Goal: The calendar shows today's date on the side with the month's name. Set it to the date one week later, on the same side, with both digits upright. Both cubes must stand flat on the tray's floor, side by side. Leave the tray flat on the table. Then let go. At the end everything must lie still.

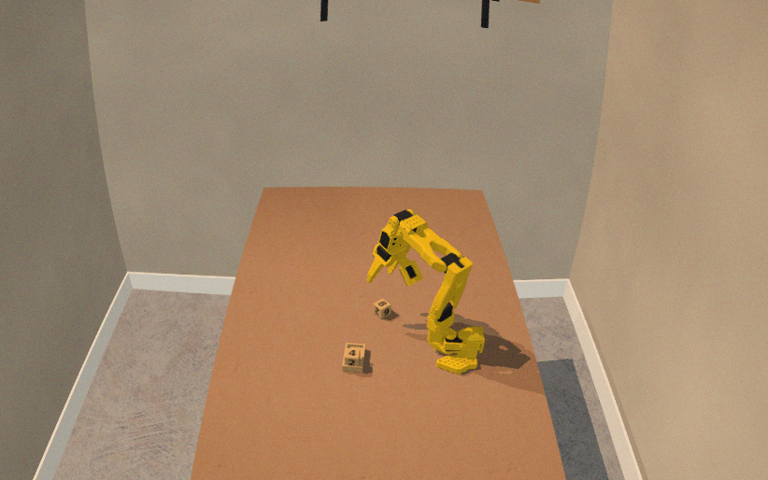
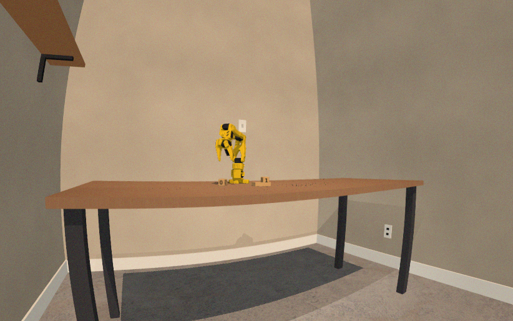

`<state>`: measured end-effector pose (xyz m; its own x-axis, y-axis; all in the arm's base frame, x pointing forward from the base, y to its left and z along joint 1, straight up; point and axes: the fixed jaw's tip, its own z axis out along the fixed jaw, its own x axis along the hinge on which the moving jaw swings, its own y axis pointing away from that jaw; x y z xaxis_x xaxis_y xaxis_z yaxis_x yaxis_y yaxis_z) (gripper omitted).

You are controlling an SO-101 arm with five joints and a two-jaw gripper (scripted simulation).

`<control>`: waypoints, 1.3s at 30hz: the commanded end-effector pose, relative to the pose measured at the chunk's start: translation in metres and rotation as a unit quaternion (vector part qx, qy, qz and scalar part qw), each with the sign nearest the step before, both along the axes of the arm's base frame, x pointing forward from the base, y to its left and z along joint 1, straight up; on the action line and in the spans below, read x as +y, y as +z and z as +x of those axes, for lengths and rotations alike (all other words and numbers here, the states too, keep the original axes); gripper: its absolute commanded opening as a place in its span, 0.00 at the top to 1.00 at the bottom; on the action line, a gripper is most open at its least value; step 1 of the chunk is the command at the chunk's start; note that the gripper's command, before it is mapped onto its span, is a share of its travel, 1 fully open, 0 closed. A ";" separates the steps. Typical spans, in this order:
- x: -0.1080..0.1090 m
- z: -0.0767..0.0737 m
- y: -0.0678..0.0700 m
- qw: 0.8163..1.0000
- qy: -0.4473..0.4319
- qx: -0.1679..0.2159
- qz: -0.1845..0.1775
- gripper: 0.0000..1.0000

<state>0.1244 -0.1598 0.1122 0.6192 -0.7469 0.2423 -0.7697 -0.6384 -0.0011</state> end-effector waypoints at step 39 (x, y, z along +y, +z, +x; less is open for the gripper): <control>0.004 -0.004 0.050 0.981 -0.111 -0.132 -0.085 0.65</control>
